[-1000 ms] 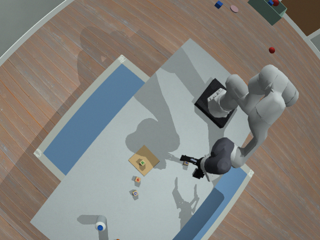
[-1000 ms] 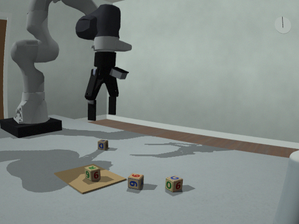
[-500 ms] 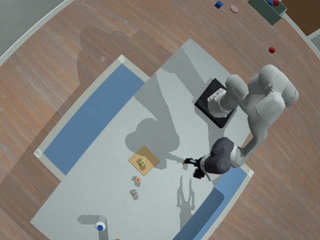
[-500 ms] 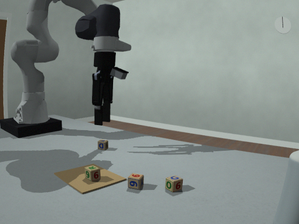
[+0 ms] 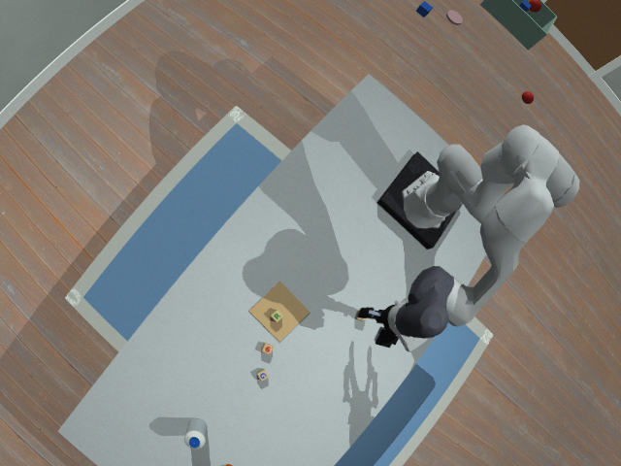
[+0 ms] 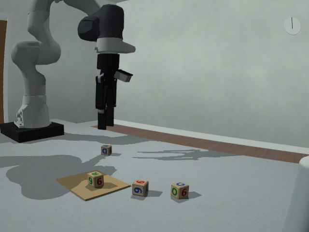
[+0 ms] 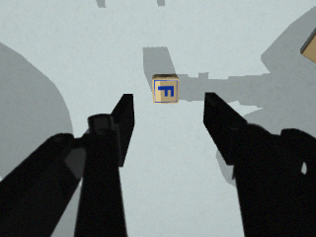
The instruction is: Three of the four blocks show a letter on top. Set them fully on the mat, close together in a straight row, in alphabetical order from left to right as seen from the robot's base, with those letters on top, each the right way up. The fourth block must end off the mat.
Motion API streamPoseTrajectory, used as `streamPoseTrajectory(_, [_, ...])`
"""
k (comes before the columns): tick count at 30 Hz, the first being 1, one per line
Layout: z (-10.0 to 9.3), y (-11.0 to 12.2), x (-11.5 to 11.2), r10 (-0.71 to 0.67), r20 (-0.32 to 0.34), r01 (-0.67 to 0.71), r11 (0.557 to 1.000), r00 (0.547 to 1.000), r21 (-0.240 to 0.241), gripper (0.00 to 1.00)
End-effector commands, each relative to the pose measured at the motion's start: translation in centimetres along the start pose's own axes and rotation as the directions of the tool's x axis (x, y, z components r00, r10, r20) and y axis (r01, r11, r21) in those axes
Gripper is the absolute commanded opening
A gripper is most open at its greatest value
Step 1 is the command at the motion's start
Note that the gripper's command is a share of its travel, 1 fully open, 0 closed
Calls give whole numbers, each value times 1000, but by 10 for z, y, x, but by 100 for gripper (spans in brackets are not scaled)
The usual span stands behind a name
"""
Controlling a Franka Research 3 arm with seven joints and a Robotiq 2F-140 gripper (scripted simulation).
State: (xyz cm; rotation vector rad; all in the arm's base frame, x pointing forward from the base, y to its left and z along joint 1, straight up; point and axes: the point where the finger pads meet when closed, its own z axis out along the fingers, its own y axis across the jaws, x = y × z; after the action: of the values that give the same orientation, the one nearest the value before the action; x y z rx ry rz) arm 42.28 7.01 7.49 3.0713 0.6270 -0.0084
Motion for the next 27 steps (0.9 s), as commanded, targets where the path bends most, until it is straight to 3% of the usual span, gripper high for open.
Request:
streamPoseTrajectory(1, [0,0,1,-6,-3,6,1000,1000,2,46])
streamPoseTrajectory(27, [10,0,1,-6,-3,6,1000,1000,2,46])
